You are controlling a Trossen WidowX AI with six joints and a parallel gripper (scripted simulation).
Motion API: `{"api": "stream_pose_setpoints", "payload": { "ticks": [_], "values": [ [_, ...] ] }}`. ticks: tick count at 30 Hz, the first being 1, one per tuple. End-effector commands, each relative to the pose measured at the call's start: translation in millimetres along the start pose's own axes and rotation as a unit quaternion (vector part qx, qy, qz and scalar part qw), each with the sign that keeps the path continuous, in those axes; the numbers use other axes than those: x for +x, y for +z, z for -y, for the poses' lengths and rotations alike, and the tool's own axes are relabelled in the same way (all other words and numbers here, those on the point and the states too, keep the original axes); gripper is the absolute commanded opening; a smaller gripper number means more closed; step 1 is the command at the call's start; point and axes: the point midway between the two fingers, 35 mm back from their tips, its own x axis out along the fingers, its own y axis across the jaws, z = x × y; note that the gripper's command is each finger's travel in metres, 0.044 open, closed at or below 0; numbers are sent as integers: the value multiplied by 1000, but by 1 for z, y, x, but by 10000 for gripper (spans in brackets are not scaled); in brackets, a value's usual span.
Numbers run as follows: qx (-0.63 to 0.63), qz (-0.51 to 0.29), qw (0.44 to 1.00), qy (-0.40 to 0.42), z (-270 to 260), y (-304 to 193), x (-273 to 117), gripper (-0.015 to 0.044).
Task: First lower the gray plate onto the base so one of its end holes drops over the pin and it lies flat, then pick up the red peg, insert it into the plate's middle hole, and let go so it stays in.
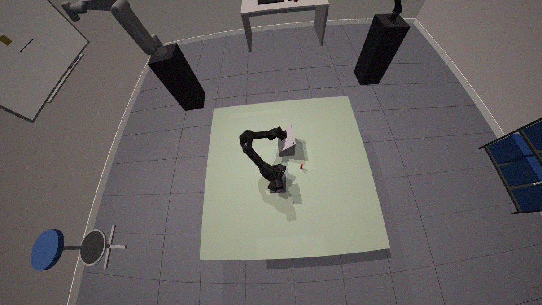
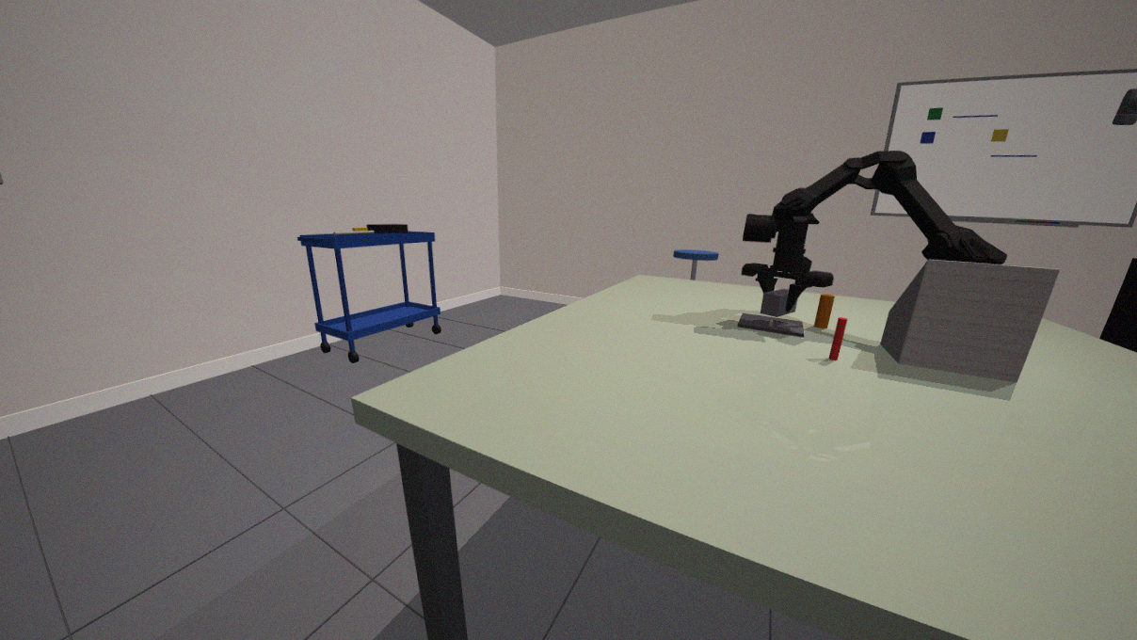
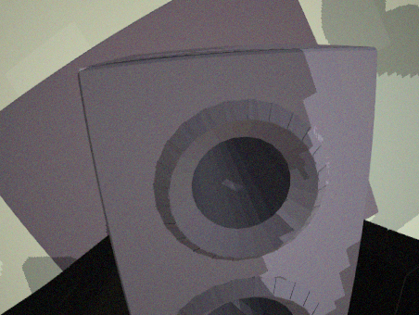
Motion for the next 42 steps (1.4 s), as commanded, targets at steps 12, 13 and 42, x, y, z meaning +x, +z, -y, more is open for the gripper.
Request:
{"api": "stream_pose_setpoints", "payload": {
  "ticks": [12, 13, 42],
  "values": [
    [-3, 3, 1000, 1, 0, 1, 22, 0],
    [1, 0, 1000, 0, 0, 1, 18, 0],
    [-2, -3, 1000, 0, -3, -3, -5, 440]
  ]
}}
